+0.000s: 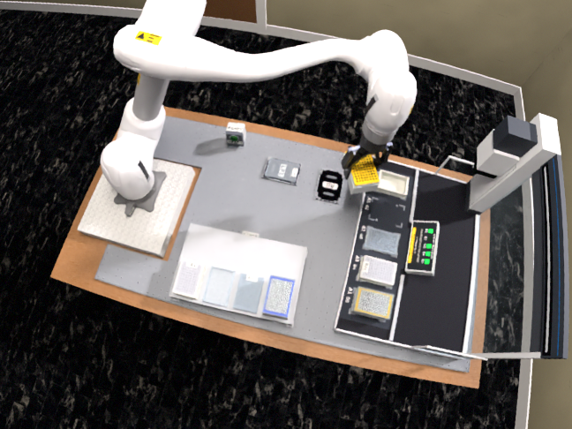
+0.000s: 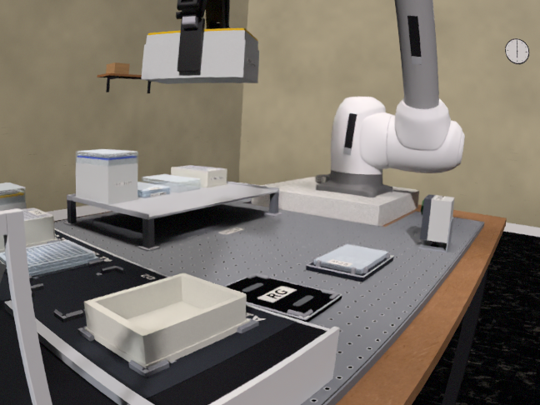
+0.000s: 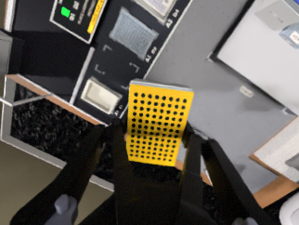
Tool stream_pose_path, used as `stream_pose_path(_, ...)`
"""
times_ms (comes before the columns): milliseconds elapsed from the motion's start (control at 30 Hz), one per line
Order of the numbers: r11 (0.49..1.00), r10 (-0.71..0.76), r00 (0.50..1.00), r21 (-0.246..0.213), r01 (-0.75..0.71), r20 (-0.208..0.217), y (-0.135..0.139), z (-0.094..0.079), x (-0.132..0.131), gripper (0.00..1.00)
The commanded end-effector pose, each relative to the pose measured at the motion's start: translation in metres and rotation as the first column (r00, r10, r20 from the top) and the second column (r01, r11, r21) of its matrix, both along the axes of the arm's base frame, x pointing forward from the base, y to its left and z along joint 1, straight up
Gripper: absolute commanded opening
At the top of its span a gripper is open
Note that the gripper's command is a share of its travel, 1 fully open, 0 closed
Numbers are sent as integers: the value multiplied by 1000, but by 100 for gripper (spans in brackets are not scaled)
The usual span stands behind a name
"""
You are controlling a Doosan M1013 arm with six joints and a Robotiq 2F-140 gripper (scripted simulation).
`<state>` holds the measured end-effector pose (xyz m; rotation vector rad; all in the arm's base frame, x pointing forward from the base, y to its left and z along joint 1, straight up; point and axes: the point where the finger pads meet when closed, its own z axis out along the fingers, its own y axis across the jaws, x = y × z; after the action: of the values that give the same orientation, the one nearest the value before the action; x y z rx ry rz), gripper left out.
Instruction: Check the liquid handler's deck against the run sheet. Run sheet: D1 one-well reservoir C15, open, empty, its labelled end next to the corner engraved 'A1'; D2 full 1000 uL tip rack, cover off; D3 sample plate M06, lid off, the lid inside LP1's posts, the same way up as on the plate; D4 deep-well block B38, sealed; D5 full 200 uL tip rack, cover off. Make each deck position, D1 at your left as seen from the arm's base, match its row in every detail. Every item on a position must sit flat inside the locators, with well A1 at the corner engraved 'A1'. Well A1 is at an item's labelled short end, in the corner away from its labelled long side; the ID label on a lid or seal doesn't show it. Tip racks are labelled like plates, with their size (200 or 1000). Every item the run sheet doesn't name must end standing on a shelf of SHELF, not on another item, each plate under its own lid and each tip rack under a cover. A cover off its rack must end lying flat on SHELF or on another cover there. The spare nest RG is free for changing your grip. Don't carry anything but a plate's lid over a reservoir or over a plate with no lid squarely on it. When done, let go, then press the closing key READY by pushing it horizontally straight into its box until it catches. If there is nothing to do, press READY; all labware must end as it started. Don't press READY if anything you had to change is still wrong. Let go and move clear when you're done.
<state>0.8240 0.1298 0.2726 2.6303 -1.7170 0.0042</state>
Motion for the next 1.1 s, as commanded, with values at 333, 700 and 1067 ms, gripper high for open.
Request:
stream_pose_path(333,972,-234,972,1,234,2,0,1,0,10)
stream_pose_path(700,926,-378,926,1,378,2,0,1,0,10)
stream_pose_path(1067,926,-378,926,1,378,2,-20,1,0,10)
